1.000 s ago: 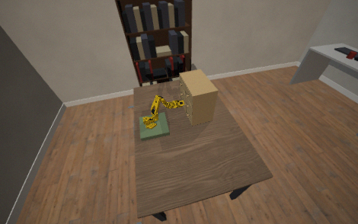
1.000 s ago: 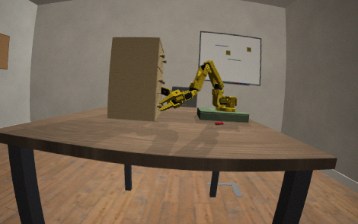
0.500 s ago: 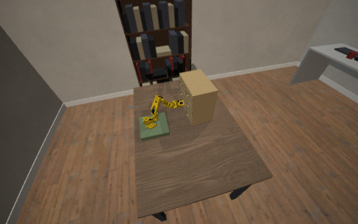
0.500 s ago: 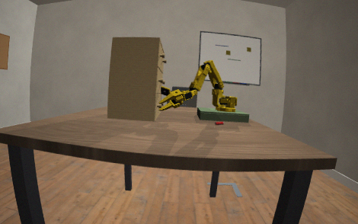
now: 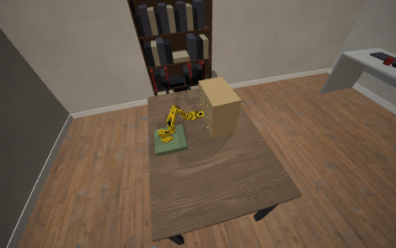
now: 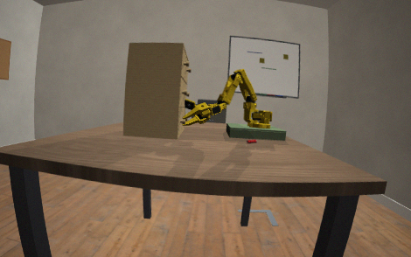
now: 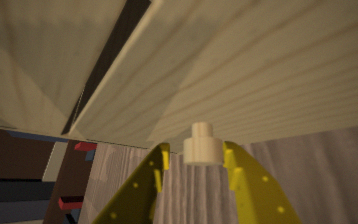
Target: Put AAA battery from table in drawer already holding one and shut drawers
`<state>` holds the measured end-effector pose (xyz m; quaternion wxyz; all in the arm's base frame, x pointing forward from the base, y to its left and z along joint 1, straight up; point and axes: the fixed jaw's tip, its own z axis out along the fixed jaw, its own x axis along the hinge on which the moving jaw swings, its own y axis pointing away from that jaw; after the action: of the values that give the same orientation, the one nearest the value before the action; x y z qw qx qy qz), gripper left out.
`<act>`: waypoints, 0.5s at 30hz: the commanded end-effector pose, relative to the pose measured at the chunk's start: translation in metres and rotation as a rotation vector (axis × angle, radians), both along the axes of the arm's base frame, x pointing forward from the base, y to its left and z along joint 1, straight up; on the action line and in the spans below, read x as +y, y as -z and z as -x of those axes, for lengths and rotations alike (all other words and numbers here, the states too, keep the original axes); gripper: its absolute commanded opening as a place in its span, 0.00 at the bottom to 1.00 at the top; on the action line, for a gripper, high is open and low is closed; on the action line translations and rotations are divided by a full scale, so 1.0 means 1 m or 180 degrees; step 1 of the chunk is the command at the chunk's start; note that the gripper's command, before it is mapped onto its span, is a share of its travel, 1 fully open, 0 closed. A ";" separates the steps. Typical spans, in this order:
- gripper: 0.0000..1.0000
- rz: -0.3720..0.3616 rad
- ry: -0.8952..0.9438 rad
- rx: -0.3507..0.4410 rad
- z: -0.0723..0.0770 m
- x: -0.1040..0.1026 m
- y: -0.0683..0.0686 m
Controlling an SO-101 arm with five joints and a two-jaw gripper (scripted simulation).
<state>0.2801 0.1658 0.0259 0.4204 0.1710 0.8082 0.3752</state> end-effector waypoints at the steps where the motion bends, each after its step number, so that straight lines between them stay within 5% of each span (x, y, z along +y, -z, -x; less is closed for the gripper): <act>1: 0.13 -0.0049 0.0032 -0.0048 -0.004 -0.001 -0.007; 15: 0.04 -0.0049 0.0032 -0.0048 -0.004 -0.001 -0.007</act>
<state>0.2812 0.1625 0.0232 0.4191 0.1750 0.8111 0.3686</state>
